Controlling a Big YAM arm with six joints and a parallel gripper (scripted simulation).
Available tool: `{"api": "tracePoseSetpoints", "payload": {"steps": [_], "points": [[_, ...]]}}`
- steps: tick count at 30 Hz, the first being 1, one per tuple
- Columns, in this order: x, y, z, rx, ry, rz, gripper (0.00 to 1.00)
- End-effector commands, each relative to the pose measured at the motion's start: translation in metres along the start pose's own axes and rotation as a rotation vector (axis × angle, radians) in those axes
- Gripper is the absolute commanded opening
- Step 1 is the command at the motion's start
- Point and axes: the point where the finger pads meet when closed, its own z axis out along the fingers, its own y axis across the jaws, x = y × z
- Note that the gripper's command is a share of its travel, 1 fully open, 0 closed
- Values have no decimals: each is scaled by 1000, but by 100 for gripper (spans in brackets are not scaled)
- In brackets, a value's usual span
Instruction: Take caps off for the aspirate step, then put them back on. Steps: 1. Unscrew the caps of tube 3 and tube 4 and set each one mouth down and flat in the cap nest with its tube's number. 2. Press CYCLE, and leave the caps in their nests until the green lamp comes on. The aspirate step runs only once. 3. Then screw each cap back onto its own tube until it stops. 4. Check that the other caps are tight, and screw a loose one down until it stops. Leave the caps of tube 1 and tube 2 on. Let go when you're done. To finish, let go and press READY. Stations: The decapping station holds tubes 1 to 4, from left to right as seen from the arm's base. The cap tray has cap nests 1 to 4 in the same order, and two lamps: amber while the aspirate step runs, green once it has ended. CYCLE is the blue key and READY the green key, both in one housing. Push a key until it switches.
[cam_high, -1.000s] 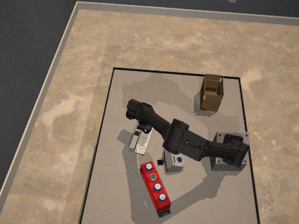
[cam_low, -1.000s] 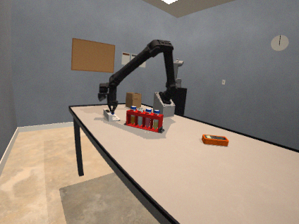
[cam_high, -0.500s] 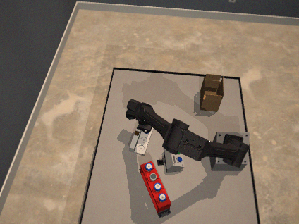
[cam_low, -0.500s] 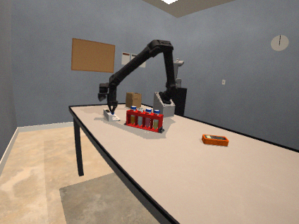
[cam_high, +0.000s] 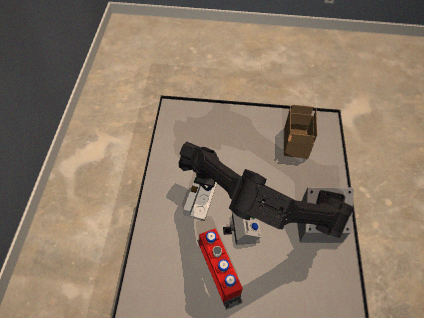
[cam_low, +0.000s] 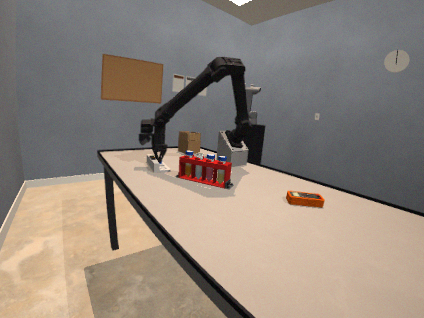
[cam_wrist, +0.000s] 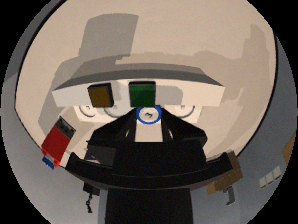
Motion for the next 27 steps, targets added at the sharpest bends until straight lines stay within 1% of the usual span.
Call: {"api": "tracePoseSetpoints", "payload": {"steps": [1, 6, 7, 10, 11, 25, 26, 27], "points": [[5, 0, 12, -3, 11, 7, 0], [6, 1, 14, -3, 13, 6, 0], [2, 0, 7, -2, -4, 6, 0], [3, -1, 8, -3, -1, 8, 0], [-7, 0, 0, 0, -18, -6, 47], [-7, 0, 0, 0, -18, -6, 47], [-3, -1, -14, -4, -24, 1, 47], [-7, -1, -21, 0, -31, -5, 47]]}}
